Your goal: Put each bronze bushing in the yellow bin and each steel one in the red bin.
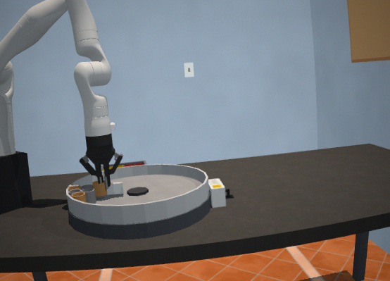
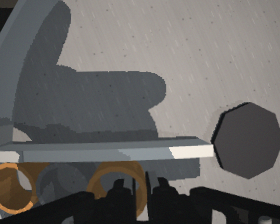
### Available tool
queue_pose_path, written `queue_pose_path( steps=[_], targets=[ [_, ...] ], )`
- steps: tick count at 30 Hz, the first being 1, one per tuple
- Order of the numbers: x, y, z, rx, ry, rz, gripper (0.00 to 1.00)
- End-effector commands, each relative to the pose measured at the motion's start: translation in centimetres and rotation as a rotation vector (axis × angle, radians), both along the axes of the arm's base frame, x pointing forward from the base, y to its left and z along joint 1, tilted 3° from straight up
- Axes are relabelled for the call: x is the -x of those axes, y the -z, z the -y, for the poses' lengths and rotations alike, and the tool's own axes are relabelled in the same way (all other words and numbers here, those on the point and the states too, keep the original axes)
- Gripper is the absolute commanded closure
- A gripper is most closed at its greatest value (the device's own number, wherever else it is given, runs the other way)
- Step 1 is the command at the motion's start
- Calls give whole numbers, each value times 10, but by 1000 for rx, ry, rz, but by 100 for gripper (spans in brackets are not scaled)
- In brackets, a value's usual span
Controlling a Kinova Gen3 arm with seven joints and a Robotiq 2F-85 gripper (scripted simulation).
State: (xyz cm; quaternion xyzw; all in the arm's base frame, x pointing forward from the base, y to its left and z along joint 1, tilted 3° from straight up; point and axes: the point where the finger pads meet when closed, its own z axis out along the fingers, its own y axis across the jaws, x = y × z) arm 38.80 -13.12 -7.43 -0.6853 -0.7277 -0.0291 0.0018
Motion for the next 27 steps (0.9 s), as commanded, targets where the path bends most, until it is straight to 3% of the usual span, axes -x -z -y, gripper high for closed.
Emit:
queue_pose_path(
  steps=[1, 27],
  targets=[
    [-1, -2, 0, 1, -1, 2, 100],
    [0, -9, 0, 1, 0, 2, 100]
  ],
)
